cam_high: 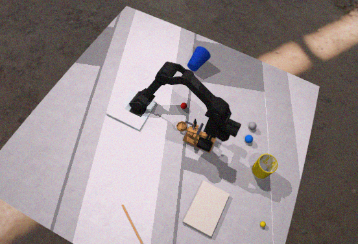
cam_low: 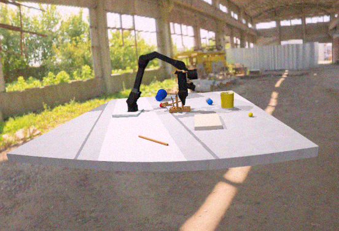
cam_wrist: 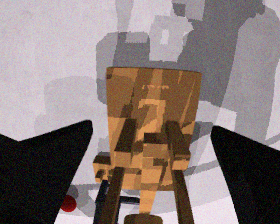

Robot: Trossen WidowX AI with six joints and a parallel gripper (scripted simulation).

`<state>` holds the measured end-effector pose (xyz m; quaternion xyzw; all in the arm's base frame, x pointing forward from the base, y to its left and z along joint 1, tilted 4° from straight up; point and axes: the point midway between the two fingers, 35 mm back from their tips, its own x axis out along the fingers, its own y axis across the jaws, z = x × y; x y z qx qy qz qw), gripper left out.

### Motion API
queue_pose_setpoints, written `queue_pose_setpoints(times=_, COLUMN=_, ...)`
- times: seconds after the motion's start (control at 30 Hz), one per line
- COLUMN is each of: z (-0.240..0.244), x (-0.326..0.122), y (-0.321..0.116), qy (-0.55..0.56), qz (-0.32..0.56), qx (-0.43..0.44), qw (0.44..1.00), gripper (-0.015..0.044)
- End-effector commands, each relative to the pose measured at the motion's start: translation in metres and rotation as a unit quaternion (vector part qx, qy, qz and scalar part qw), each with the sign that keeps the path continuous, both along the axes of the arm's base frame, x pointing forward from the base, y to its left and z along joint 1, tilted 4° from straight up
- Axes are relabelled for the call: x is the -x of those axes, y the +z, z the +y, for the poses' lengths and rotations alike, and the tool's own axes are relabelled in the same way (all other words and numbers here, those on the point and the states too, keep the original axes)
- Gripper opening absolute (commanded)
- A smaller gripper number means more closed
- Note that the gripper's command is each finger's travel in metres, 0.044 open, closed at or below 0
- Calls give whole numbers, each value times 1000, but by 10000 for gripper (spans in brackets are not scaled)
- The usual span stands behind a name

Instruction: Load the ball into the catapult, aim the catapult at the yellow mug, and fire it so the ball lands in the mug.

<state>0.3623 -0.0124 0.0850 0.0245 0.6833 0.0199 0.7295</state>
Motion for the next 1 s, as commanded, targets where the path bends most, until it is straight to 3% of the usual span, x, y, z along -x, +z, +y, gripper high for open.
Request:
queue_pose_setpoints(times=0.0, z=1, x=1, y=-8, qy=-3, qz=3, qx=0, qw=1000, gripper=440)
queue_pose_setpoints(times=0.23, z=1, x=1, y=-15, qy=-3, qz=3, qx=0, qw=1000, gripper=440)
queue_pose_setpoints(times=0.6, z=1, x=0, y=-12, qy=0, qz=1, qx=0, qw=1000, gripper=151)
queue_pose_setpoints(times=0.8, z=1, x=0, y=-12, qy=0, qz=1, qx=0, qw=1000, gripper=111)
queue_pose_setpoints(times=0.97, z=-2, x=3, y=35, qy=0, qz=1, qx=0, qw=1000, gripper=0)
